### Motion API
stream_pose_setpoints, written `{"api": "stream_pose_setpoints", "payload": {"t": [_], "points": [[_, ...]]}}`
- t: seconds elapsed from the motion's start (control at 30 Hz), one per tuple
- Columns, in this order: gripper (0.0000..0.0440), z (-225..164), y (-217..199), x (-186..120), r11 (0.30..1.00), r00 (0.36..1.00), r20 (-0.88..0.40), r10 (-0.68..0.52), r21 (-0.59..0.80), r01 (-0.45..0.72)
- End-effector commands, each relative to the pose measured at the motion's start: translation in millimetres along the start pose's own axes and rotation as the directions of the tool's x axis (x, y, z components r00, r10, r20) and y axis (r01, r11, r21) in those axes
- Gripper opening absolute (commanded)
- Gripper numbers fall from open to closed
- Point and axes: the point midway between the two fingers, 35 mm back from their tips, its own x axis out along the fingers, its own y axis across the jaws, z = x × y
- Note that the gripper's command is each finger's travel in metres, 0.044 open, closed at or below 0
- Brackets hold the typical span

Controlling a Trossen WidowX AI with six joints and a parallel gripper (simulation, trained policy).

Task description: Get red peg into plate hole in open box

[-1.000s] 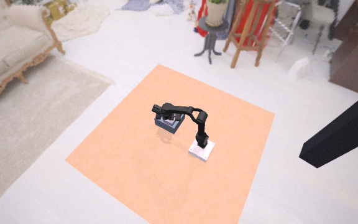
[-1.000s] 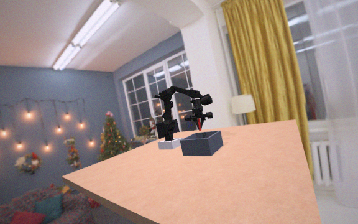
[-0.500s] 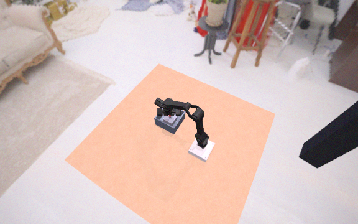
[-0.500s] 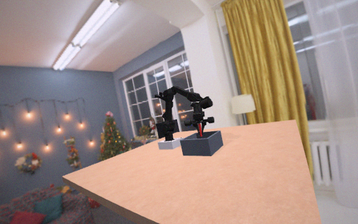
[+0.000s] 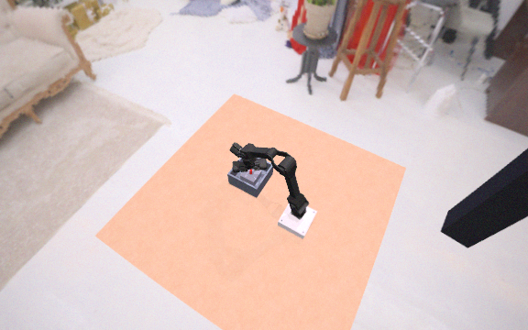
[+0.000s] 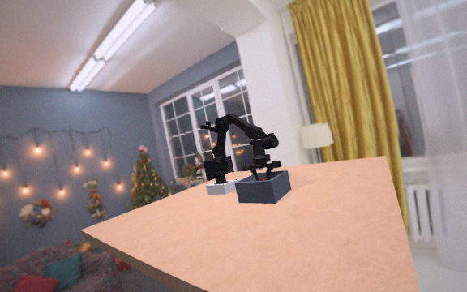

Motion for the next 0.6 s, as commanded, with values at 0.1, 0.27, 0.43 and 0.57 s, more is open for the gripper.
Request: {"api": "stream_pose_setpoints", "payload": {"t": [0.1,0.27,0.43,0.57], "points": [[0.0341,17.7,13.4,-4.2,0.999,0.999,-0.025,0.036,-0.008,-0.036],[0.044,31.3,27.4,-12.9,0.997,0.996,-0.047,0.075,-0.008,-0.075],[0.044,44.0,46.4,-25.2,0.99,0.989,-0.056,0.138,-0.009,-0.139],[0.044,53.1,61.1,-34.7,0.982,0.981,-0.05,0.185,-0.019,-0.186]]}}
